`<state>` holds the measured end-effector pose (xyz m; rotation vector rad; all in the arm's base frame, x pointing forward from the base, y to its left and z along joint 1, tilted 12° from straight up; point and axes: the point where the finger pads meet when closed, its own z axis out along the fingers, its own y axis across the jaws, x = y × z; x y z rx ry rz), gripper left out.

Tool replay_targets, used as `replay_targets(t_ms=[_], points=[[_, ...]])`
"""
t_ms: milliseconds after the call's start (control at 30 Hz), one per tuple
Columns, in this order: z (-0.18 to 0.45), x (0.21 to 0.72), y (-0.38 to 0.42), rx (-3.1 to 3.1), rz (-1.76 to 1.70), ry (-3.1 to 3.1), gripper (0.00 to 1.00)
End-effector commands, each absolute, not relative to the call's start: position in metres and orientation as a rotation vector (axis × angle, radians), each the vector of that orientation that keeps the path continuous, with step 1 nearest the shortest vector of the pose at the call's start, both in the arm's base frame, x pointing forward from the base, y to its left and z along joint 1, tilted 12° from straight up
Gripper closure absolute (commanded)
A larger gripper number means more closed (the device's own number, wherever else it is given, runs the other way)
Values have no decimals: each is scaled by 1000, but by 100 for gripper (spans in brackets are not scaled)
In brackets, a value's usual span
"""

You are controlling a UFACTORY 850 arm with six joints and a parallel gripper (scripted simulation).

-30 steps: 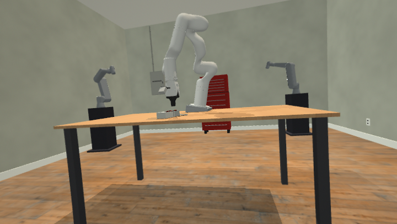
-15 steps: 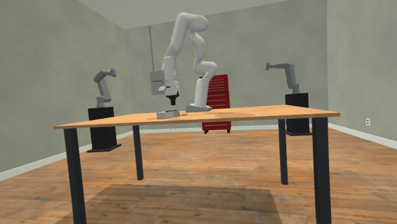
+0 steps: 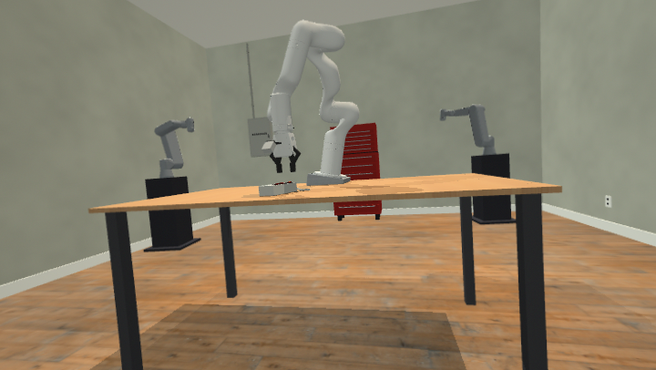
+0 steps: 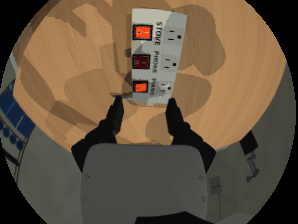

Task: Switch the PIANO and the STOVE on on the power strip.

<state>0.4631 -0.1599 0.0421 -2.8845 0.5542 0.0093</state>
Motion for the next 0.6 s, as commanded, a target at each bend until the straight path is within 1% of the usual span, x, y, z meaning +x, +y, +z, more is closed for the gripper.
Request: replay_targets(t_ms=[0,367,433,567], points=[[50,464,-162,-2885,6,554,0],[107,462,-174,-2885,6,554,0],[107,462,-174,-2885,6,554,0],[127,461,-178,-2885,6,554,0]])
